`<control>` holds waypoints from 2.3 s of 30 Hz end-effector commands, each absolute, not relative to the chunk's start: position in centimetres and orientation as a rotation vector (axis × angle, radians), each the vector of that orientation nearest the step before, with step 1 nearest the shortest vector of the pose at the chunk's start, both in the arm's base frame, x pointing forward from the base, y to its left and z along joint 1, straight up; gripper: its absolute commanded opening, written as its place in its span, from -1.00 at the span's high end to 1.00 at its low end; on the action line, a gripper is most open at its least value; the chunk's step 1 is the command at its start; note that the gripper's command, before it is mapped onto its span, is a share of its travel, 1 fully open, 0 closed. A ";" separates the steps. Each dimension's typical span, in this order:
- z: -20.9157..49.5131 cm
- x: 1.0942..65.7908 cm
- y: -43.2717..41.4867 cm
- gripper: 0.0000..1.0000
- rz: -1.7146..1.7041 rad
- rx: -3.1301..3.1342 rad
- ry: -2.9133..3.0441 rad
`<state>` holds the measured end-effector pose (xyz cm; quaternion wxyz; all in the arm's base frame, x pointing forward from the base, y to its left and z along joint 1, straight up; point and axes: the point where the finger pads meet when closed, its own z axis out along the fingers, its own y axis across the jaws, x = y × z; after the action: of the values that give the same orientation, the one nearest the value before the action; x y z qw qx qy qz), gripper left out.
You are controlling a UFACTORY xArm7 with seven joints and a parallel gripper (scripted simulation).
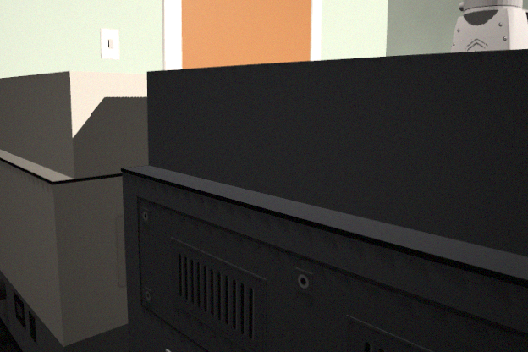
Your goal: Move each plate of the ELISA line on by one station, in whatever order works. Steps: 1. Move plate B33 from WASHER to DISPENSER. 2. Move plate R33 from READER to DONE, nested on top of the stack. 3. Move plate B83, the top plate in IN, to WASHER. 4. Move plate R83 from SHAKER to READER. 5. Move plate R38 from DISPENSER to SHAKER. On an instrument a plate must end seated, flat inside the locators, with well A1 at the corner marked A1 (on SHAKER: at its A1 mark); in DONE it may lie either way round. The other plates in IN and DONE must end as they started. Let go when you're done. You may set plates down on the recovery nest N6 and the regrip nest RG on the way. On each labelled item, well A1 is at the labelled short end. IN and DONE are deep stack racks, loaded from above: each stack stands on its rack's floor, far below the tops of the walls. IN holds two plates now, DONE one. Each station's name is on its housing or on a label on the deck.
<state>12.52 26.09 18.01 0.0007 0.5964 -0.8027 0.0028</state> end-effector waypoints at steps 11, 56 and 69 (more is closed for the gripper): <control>18.1 9.1 27.4 1.00 0.006 2.019 -2.409; 18.1 0.8 30.3 1.00 0.005 2.243 -2.200; 16.9 0.8 30.3 1.00 0.005 2.244 -2.200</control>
<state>0.77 30.13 17.01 0.0011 0.7139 -0.7003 0.0028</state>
